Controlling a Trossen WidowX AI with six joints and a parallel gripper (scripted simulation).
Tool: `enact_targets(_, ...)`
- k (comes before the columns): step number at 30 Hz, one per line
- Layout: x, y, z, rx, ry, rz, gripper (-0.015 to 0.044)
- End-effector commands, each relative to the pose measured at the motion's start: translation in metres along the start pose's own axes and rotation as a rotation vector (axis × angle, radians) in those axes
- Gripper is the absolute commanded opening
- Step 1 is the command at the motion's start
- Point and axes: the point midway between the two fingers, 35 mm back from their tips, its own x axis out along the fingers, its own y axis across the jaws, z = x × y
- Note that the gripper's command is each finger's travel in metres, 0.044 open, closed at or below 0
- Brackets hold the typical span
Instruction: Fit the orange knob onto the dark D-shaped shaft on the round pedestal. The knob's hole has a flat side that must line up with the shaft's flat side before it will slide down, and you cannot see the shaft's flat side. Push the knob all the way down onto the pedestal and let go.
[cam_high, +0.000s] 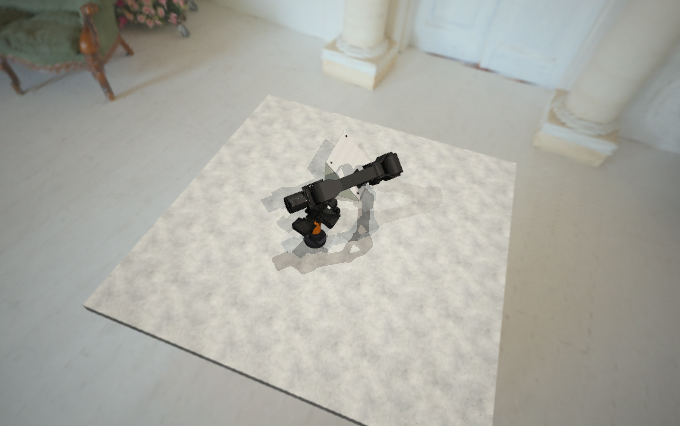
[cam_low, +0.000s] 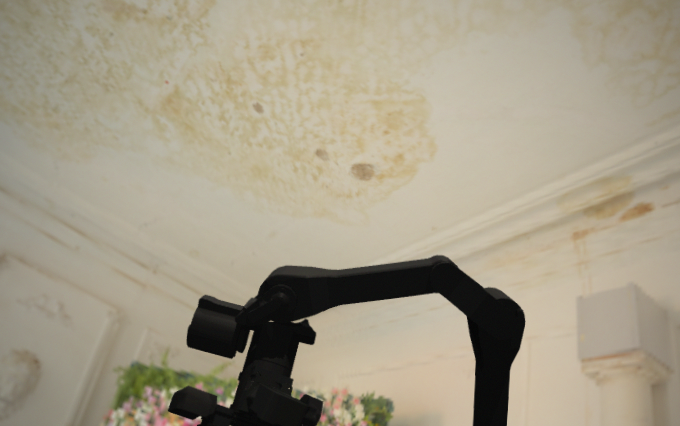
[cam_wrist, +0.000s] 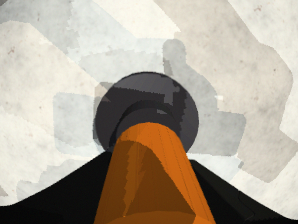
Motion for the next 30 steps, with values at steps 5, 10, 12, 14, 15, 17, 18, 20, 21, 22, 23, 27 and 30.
enact_targets(5, -0.0003, -0.0003, 0.0005, -0.016, 0.002, -0.002, 0.0000)
enact_targets(10, 0.0012, -0.0002, 0.0006, -0.016, 0.002, -0.002, 0.0000)
enact_targets(12, 0.0012, -0.0002, 0.0006, -0.016, 0.002, -0.002, 0.0000)
enact_targets(14, 0.0012, -0.0002, 0.0006, -0.016, 0.002, -0.002, 0.0000)
enact_targets(15, 0.0002, -0.0001, 0.0004, -0.016, 0.002, -0.002, 0.0000)
enact_targets(17, -0.0019, 0.0000, 0.0002, -0.016, 0.002, -0.002, 0.0000)
enact_targets(18, -0.0025, -0.0001, 0.0003, -0.016, 0.002, -0.002, 0.0000)
enact_targets(20, -0.0034, -0.0006, 0.0004, -0.016, 0.002, -0.002, 0.0000)
enact_targets(21, -0.0035, -0.0006, 0.0004, -0.025, 0.002, -0.002, 0.0000)
enact_targets(22, -0.0034, -0.0007, 0.0003, -0.042, 0.002, -0.002, 0.0000)
enact_targets(23, -0.0034, -0.0007, 0.0002, -0.071, 0.002, -0.002, 0.0000)
enact_targets(27, -0.0018, -0.0008, -0.0006, -0.215, 0.003, -0.002, 0.0000)
enact_targets(30, -0.0005, -0.0003, -0.0007, -0.226, 0.003, -0.002, 0.0000)
